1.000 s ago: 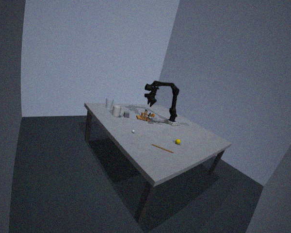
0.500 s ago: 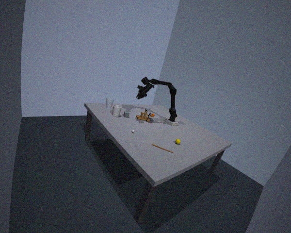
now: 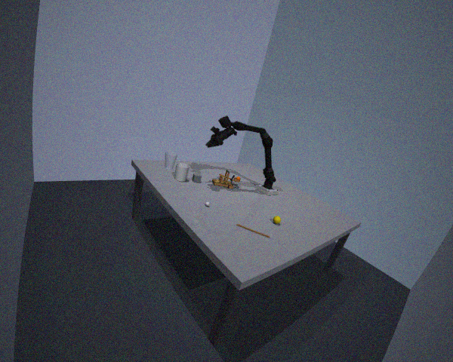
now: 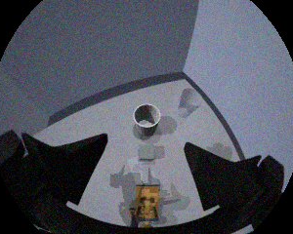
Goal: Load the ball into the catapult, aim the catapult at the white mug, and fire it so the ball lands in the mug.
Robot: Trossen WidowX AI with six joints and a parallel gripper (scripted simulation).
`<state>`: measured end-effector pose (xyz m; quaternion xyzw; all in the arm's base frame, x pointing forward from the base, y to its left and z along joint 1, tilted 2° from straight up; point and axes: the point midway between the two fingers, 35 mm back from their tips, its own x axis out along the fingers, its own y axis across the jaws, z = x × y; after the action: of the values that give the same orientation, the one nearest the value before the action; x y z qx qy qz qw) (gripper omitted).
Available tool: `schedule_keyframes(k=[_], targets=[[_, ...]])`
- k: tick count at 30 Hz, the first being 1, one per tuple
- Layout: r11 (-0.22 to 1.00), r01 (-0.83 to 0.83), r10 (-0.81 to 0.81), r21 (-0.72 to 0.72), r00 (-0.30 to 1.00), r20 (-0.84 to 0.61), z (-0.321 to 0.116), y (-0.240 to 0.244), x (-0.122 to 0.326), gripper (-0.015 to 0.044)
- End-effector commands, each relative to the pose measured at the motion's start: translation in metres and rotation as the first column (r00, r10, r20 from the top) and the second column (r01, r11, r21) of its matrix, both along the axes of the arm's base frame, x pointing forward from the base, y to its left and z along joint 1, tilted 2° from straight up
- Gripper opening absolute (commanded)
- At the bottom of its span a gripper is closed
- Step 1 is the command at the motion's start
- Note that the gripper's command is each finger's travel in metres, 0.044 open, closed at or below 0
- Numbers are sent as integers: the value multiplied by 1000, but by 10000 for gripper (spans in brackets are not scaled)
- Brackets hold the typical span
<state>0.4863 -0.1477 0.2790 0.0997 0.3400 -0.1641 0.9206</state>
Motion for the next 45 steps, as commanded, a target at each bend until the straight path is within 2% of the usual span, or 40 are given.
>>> schedule_keyframes(k=[1,9,26,36,45], targets=[[1000,7,-7,2,1000,2,0,-1,1,440],[1000,7,-7,2,1000,2,0,-1,1,440],[1000,7,-7,2,1000,2,0,-1,1,0],[1000,6,-6,0,1000,-1,-1,0,1,0],[992,-96,80,-78,978,-194,-38,27,-14,0]])
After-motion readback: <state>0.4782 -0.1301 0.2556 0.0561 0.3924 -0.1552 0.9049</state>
